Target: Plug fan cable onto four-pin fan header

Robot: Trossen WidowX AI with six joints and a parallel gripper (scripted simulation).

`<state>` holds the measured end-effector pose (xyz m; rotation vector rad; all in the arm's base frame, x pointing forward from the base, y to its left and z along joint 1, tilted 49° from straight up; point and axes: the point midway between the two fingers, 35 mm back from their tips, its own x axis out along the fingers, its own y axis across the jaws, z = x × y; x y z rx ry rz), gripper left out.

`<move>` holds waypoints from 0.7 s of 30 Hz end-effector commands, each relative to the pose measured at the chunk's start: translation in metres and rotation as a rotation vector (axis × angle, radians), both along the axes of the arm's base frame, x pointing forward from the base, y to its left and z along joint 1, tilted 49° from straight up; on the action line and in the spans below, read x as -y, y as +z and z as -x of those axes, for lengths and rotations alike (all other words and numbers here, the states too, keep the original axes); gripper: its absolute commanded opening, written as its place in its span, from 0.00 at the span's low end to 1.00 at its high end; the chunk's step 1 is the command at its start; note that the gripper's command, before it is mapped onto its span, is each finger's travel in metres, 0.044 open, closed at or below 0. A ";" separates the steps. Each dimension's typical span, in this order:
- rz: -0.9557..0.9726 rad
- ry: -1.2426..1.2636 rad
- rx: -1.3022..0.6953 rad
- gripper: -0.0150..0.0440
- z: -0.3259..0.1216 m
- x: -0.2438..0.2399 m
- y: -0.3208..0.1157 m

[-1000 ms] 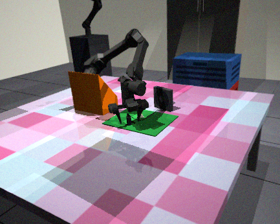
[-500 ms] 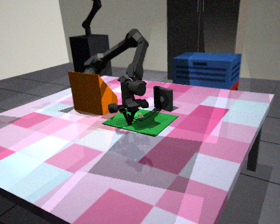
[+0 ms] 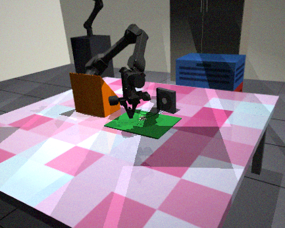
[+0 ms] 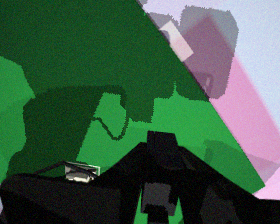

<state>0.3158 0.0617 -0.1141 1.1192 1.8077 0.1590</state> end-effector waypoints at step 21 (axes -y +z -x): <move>0.088 -0.482 -0.542 0.25 0.001 -0.029 0.037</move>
